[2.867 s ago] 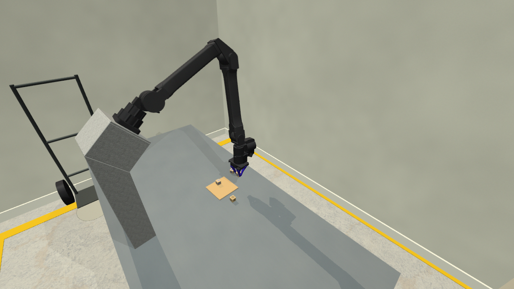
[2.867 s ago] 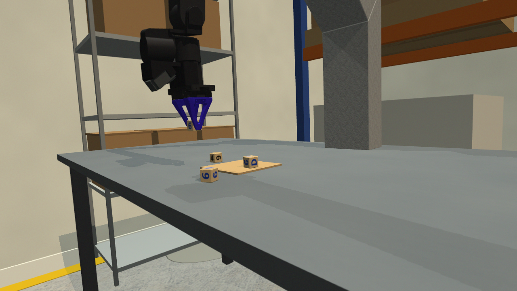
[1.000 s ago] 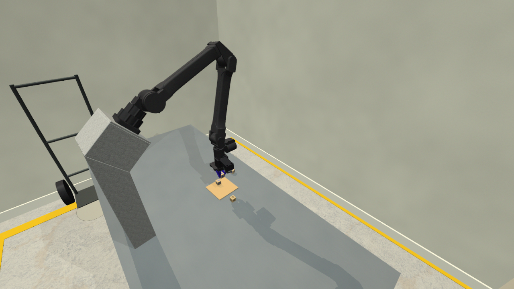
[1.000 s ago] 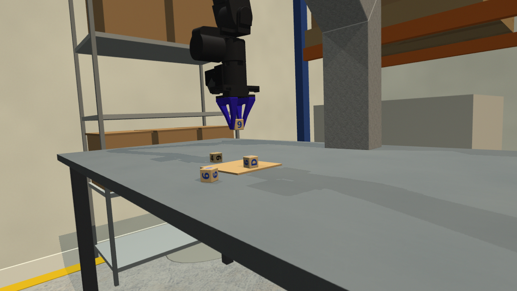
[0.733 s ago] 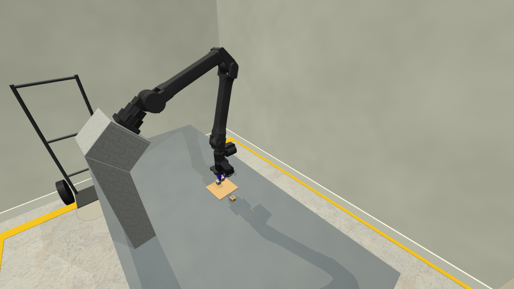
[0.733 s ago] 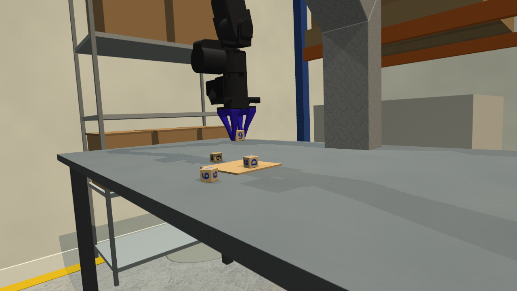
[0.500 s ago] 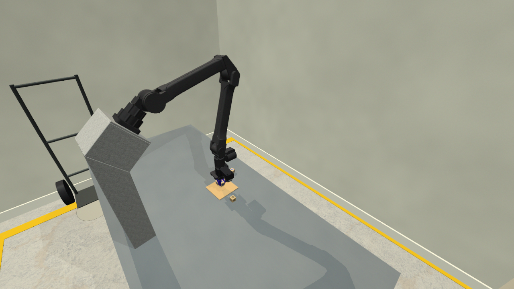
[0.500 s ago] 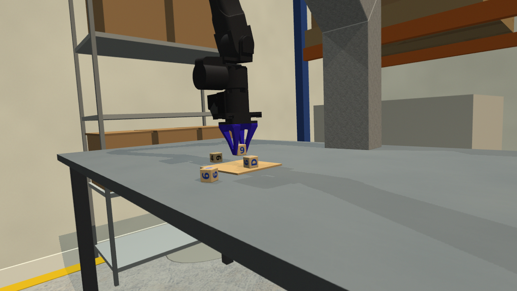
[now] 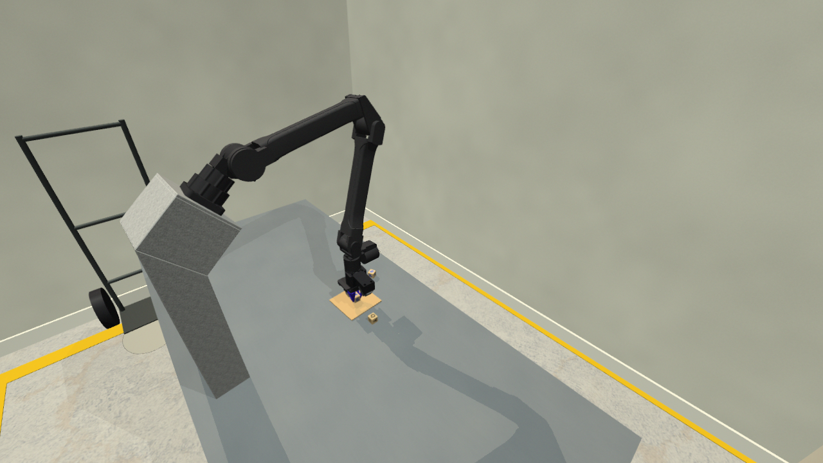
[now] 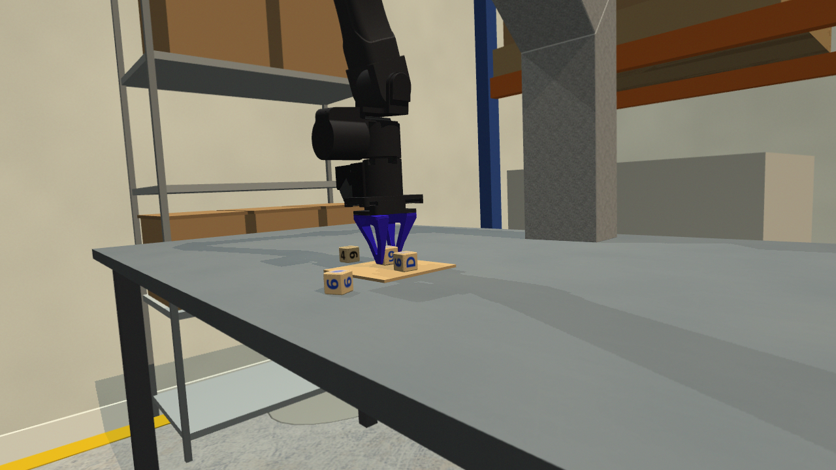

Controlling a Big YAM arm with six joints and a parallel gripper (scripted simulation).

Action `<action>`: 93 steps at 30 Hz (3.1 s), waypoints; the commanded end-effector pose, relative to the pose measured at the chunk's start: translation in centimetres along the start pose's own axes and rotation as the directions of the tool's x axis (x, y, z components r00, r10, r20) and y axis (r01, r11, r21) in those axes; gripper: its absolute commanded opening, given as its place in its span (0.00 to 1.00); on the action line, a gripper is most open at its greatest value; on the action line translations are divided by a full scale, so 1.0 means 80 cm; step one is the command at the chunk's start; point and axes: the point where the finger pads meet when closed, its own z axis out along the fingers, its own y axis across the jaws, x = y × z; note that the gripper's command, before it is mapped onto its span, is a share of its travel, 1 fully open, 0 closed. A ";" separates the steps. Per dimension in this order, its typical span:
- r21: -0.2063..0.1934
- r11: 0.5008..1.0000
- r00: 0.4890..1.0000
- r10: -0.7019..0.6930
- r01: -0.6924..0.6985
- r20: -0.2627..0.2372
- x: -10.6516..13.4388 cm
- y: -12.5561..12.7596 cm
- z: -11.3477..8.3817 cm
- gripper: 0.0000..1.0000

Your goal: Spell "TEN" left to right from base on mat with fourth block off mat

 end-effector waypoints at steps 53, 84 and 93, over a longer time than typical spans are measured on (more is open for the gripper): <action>-0.014 1.000 1.000 0.002 -0.002 -0.003 0.014 0.005 -0.004 0.22; -0.014 1.000 1.000 0.007 -0.007 0.001 0.007 0.006 -0.004 0.22; -0.014 1.000 1.000 0.011 -0.011 0.004 0.002 0.007 -0.004 0.22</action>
